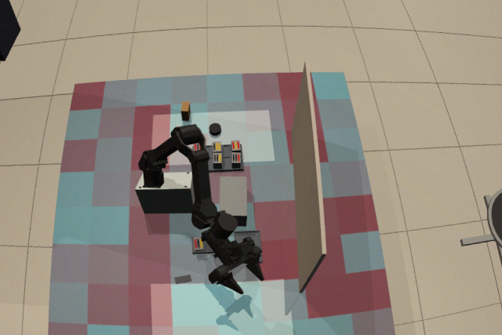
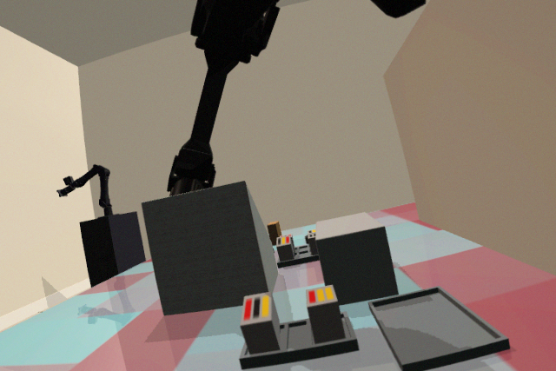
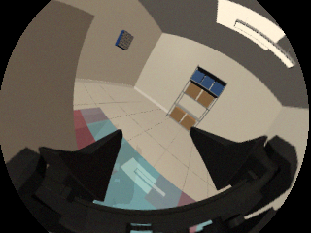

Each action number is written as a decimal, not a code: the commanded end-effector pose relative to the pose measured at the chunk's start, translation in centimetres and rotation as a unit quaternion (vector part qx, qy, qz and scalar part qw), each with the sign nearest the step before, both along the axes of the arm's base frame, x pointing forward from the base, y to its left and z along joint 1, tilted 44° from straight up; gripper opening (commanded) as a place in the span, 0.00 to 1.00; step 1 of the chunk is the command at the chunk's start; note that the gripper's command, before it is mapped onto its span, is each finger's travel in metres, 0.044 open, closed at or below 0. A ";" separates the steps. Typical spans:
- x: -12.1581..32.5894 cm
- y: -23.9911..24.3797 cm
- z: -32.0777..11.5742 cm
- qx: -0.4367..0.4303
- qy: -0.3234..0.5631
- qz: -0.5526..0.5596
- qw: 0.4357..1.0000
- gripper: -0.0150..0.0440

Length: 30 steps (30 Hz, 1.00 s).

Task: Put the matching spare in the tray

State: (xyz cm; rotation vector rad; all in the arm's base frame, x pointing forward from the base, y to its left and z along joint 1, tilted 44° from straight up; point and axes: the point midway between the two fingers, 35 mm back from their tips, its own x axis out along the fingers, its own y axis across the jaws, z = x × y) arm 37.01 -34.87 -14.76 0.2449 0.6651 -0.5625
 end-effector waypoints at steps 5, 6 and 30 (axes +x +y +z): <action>4.9 9.3 1.0 0.104 0.093 0.166 0.976 1.00; 5.3 10.6 1.3 0.119 0.105 0.185 0.970 1.00; 0.5 35.9 18.5 0.406 0.309 0.454 0.730 1.00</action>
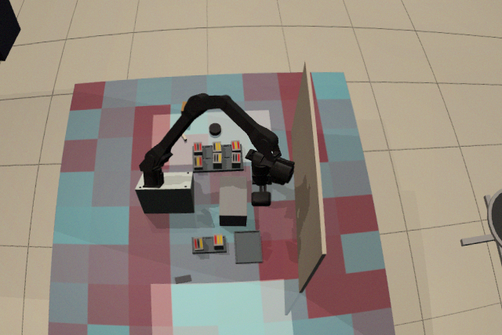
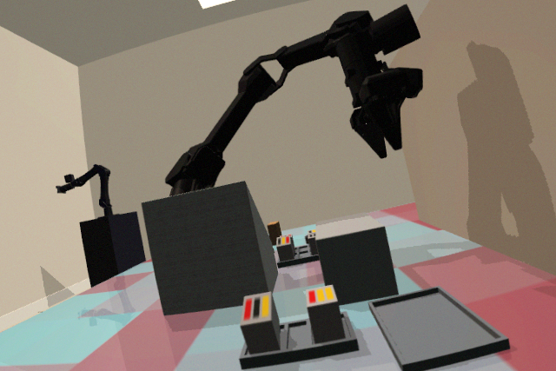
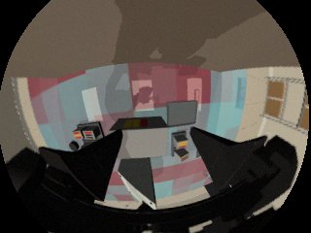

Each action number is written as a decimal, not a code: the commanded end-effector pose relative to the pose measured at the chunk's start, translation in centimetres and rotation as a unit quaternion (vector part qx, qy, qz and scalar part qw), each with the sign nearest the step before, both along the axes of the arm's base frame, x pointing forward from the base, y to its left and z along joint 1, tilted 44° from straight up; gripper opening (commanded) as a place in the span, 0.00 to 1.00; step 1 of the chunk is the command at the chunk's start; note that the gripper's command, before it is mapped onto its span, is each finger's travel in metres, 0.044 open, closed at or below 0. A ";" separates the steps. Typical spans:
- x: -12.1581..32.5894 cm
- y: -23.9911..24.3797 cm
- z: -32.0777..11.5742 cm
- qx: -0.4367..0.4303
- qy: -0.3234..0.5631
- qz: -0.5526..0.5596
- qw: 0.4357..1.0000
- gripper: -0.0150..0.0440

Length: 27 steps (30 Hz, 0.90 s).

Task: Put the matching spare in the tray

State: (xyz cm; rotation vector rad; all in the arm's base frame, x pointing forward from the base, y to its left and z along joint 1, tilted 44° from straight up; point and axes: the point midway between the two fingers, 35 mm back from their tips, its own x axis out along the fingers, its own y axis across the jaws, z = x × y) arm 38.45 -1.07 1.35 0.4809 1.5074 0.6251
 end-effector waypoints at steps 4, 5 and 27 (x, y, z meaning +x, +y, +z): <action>-0.9 2.1 2.4 0.027 0.022 0.022 0.999 1.00; -0.9 2.1 2.4 0.027 0.022 0.022 0.999 1.00; -1.6 6.0 -2.1 0.027 0.028 0.014 0.999 1.00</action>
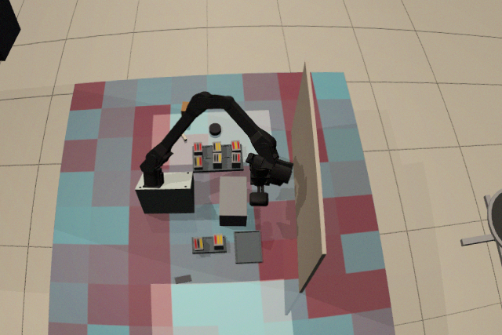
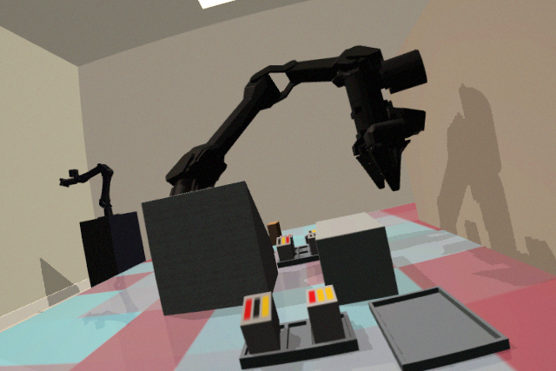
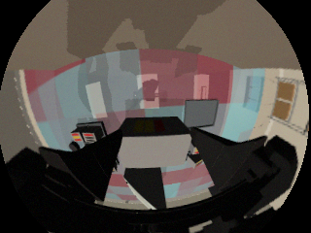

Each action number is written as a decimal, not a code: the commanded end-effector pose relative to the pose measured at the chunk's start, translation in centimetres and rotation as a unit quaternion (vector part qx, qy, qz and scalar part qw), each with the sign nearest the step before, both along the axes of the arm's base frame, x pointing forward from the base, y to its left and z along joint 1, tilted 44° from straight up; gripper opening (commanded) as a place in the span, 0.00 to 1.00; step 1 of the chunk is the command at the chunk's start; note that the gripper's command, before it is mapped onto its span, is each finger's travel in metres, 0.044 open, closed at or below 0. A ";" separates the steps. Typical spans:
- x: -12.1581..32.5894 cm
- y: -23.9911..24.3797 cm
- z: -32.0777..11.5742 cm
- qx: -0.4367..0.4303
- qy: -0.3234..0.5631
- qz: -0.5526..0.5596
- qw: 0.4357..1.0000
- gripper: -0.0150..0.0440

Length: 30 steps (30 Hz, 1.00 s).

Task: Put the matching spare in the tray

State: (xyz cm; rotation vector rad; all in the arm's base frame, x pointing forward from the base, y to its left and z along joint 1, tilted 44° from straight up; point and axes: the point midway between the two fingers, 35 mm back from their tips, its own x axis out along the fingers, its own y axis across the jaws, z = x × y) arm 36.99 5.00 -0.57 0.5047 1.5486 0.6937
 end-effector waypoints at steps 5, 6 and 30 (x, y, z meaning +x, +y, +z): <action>-3.7 -6.2 -4.7 -0.038 0.186 -0.207 0.960 1.00; -4.7 -7.3 -5.7 -0.045 0.227 -0.250 0.940 1.00; -13.1 -10.1 -13.8 -0.071 0.466 -0.494 0.731 0.76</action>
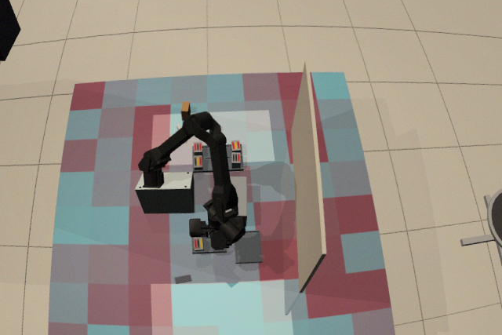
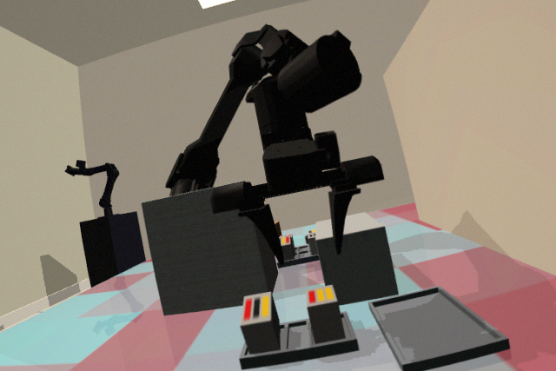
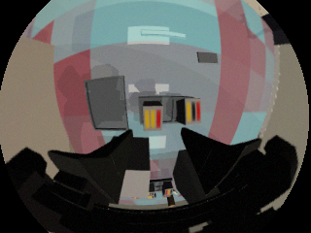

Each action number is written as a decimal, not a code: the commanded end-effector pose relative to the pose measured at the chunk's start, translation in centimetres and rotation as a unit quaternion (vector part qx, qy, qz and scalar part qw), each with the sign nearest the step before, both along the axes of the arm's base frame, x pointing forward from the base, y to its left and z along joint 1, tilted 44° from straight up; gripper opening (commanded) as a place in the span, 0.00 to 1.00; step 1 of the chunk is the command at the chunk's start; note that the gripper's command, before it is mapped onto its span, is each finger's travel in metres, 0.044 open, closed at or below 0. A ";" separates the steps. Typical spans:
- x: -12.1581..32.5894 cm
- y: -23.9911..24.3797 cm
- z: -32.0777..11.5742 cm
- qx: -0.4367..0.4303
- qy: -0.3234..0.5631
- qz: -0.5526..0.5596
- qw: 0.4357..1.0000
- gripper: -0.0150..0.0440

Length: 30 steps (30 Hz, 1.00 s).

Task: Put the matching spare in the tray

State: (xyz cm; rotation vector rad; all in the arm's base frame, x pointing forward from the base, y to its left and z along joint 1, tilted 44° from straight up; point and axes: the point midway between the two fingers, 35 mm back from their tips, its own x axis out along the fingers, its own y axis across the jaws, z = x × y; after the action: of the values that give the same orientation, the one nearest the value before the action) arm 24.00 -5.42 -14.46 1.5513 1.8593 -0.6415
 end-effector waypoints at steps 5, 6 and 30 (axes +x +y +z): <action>-0.1 0.5 -0.1 0.001 -0.002 -0.004 1.000 0.76; -0.1 0.6 -0.2 0.001 -0.002 -0.004 1.000 0.76; -0.3 3.3 -3.1 0.001 -0.003 -0.004 1.000 0.76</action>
State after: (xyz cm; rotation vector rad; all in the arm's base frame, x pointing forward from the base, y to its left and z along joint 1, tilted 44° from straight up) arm 24.08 -2.72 -17.27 1.5541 1.8410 -0.6382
